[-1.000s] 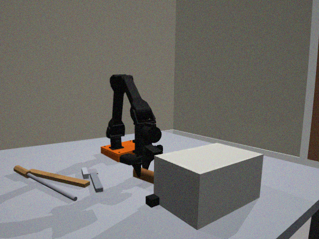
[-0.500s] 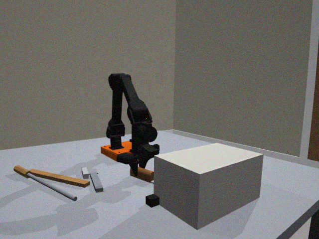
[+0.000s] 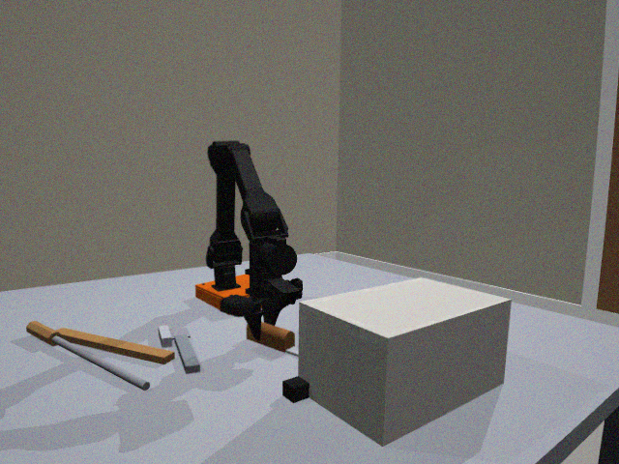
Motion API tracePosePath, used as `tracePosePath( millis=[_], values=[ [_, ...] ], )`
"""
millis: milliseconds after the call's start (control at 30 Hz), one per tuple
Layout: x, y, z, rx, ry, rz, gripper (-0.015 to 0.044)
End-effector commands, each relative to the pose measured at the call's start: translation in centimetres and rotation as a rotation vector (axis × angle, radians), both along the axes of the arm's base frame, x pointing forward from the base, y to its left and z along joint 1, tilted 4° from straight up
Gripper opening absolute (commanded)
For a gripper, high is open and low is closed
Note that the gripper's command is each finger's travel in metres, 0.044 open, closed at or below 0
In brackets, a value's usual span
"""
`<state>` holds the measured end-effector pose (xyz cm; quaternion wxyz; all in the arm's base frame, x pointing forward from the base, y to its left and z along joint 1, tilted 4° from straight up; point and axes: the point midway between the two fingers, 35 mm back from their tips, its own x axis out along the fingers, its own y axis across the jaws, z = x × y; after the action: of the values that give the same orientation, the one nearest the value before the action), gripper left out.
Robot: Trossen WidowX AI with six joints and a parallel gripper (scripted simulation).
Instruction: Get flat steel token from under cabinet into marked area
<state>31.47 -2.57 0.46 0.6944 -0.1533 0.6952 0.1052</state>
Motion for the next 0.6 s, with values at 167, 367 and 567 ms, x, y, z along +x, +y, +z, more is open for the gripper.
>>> tracePosePath(
  millis=[167,367,567],
  values=[
    [-1.3,-0.5,-0.1,-0.002,0.005,0.001,0.0],
    [-2.0,-0.8,-0.1,-0.002,0.005,0.001,0.0],
    [-2.7,-1.1,-0.1,-0.002,0.006,0.001,0.0]
  ],
)
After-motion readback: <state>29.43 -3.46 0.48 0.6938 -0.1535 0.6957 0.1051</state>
